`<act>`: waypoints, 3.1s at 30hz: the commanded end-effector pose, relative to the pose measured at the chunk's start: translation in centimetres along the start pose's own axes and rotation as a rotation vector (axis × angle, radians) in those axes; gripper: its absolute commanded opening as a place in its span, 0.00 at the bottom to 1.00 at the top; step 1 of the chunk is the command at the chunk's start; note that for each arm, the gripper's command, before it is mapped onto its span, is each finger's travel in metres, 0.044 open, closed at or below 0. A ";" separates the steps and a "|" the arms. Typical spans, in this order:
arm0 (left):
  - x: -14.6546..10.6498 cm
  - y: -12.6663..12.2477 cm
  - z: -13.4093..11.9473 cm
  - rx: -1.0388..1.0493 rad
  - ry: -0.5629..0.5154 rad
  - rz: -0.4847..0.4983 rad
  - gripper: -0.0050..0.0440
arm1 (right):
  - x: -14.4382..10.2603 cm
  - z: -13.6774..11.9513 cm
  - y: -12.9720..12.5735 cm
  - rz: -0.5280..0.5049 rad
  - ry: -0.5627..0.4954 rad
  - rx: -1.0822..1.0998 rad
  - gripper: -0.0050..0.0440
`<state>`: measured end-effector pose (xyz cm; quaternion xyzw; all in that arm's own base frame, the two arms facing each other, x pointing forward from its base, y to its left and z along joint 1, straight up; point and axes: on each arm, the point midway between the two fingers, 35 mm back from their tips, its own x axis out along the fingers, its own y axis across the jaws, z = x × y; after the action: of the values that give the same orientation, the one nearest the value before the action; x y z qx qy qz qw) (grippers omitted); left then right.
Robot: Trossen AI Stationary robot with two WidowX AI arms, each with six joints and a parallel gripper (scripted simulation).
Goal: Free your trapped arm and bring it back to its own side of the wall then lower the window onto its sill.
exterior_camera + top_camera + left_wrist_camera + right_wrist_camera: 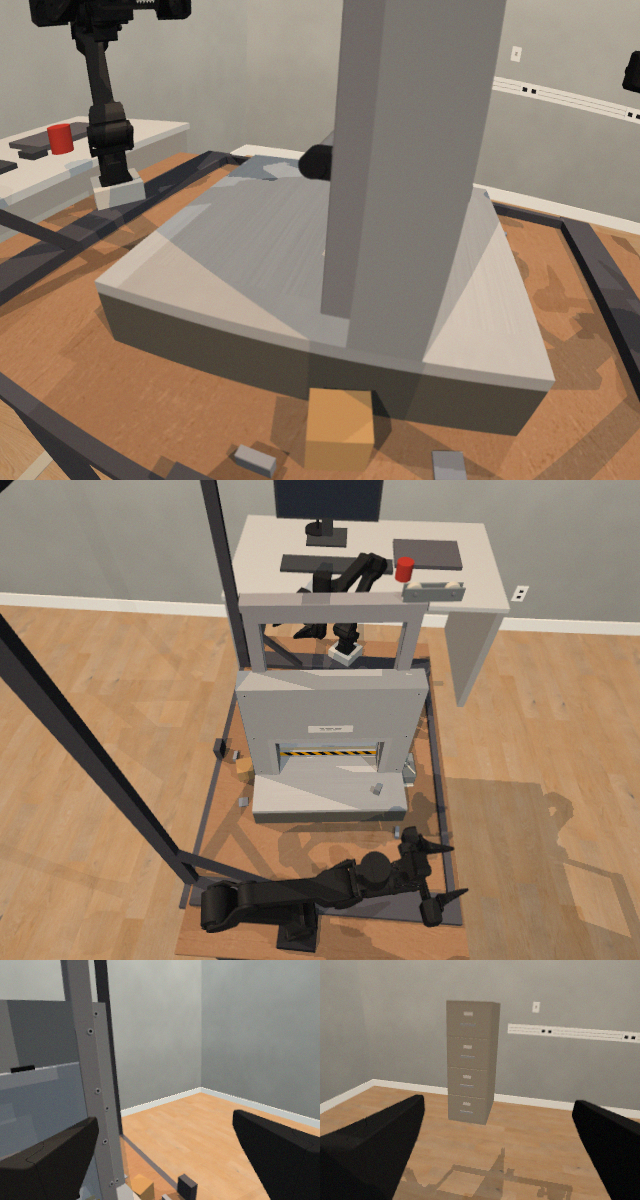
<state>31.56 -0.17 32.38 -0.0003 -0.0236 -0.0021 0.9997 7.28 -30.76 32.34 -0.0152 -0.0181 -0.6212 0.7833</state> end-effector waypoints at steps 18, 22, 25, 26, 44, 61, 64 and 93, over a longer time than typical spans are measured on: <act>-0.2 0.0 1.6 -0.004 -0.037 0.002 0.92 | -1.4 1.4 -9.8 -0.303 -0.029 -0.019 0.92; -0.2 0.0 1.6 -0.004 -0.037 0.002 0.92 | -1.6 1.5 -10.2 -0.324 -0.032 -0.019 0.92; -0.1 0.1 1.5 -0.003 -0.037 0.002 0.92 | -1.8 1.7 -10.2 -0.327 -0.037 -0.020 0.92; -0.1 0.1 1.5 -0.003 -0.036 0.001 0.92 | -1.8 1.7 -10.1 -0.327 -0.037 -0.020 0.92; 0.1 0.1 0.6 -0.003 -0.018 -0.001 0.92 | -1.8 1.1 -9.9 -0.319 -0.025 -0.016 0.92; 0.1 0.1 0.1 -0.003 -0.008 -0.001 0.92 | -1.8 0.3 -9.9 -0.320 -0.008 -0.013 0.92; 0.1 0.1 0.1 -0.003 -0.008 -0.001 0.92 | -1.8 0.4 -9.9 -0.319 -0.010 -0.013 0.92; 0.0 0.1 0.1 -0.003 -0.008 -0.001 0.92 | -1.7 0.3 -9.9 -0.319 -0.009 -0.013 0.92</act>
<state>31.60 -0.08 32.42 -0.0002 -0.0257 -0.0016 0.9997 -2.83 -31.50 32.30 -0.0173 -0.0149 -0.7384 0.6739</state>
